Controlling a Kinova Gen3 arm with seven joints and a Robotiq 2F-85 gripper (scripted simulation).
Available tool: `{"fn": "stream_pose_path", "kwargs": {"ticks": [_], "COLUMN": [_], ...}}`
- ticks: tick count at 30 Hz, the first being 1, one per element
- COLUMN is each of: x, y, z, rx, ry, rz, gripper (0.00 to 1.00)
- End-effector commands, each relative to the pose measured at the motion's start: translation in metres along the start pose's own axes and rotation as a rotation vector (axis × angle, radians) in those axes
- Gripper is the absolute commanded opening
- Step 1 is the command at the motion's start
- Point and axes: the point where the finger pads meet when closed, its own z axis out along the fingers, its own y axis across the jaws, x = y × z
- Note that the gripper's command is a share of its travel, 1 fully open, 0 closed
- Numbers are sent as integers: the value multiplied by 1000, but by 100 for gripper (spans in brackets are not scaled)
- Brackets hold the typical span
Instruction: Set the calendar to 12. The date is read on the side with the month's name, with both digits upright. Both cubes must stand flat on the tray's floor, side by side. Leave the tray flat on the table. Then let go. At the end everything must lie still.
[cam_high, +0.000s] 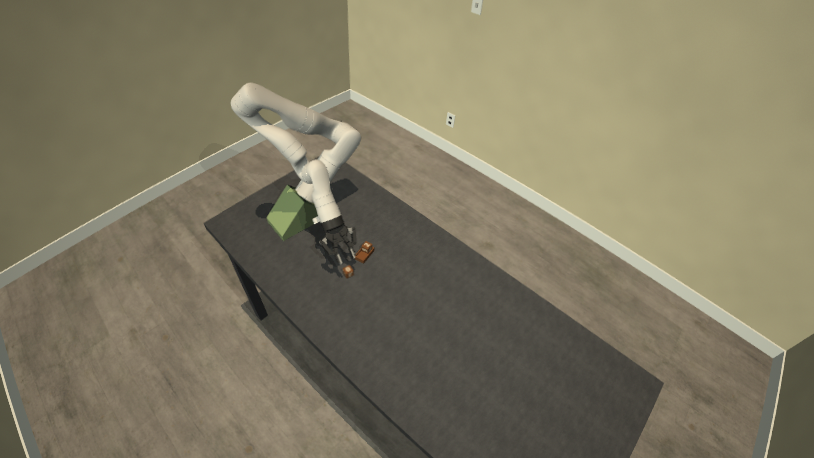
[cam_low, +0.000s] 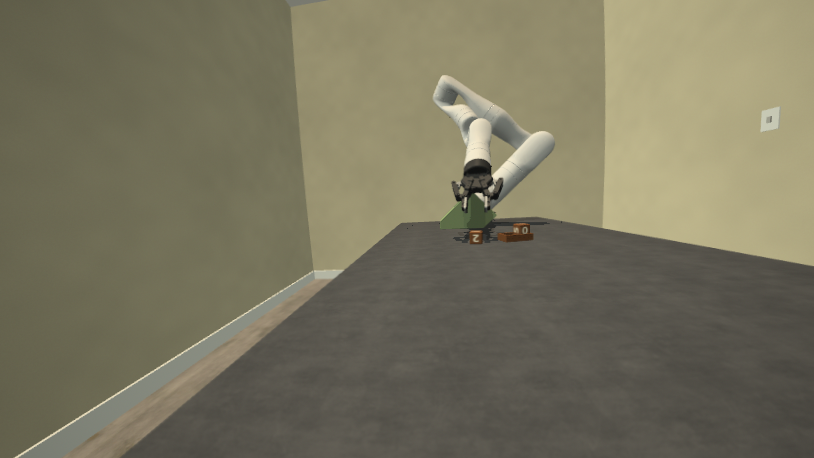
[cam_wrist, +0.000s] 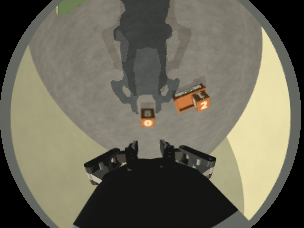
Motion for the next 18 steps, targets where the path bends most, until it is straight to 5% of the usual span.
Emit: {"fn": "stream_pose_path", "kwargs": {"ticks": [1,18], "x": [0,6], "y": [0,0], "z": [0,6], "rx": [1,1], "ry": [-1,-1], "rz": [-1,-1], "gripper": [46,46]}}
